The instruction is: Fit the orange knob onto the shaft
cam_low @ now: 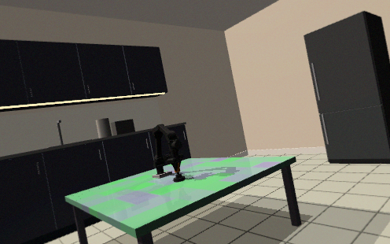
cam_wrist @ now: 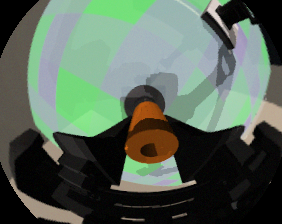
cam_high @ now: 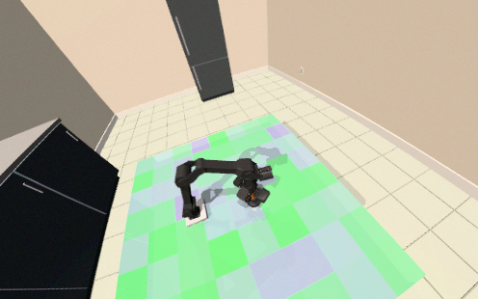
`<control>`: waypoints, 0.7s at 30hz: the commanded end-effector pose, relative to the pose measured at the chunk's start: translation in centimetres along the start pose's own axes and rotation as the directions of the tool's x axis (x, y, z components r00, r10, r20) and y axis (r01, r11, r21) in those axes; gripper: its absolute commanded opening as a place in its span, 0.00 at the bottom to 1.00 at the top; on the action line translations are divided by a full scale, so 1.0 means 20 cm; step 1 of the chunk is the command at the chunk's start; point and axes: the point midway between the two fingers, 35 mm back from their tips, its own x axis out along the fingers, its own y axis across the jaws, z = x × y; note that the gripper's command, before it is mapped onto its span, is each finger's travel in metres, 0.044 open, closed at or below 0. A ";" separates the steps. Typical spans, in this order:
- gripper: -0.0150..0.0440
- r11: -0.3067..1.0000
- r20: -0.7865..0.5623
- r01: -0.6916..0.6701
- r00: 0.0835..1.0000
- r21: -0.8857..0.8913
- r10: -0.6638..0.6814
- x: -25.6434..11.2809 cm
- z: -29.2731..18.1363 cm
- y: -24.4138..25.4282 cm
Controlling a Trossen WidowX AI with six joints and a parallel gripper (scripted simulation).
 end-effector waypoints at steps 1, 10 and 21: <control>0.25 0.997 -0.004 -0.005 1.000 0.082 0.006 -0.02 0.00 0.00; 0.25 0.997 -0.004 -0.006 1.000 0.082 0.006 0.00 -0.01 0.01; 0.25 0.997 -0.004 -0.006 1.000 0.082 0.006 0.02 -0.02 0.02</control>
